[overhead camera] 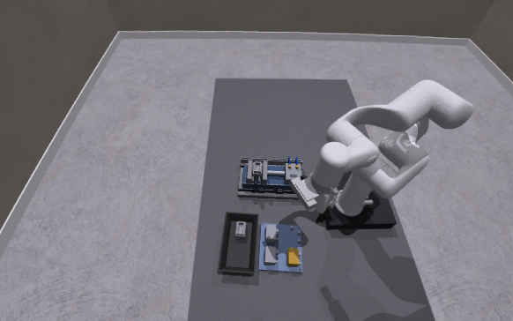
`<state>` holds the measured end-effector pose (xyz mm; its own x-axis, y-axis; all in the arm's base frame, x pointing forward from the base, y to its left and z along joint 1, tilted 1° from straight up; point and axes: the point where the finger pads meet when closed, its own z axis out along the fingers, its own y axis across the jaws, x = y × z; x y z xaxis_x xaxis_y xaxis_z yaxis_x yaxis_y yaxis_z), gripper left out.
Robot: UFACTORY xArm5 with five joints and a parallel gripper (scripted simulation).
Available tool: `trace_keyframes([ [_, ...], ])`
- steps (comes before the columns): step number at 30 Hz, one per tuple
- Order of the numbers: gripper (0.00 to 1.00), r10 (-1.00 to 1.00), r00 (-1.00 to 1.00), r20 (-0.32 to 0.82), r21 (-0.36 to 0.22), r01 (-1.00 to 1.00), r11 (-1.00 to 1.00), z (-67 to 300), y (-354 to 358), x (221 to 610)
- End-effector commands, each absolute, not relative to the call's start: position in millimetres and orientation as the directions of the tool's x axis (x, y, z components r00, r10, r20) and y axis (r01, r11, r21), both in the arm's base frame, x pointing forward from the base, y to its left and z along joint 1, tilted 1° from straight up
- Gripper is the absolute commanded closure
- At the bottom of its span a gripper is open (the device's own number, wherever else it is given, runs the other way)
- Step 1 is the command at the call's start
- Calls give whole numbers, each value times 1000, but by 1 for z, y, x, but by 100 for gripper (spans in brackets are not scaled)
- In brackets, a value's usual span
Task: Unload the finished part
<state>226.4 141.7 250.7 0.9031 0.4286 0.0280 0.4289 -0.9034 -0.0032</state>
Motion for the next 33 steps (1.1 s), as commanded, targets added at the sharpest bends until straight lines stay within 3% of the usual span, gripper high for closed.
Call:
trace_keyframes([
  [1,0,429,903,32,-4,429,-903,252,142,227],
  [20,0,404,914,31,-4,405,-914,252,140,231],
  [26,0,64,998,28,-9,65,-998,240,104,286],
  [33,0,-237,971,24,-13,-237,-972,231,73,316],
])
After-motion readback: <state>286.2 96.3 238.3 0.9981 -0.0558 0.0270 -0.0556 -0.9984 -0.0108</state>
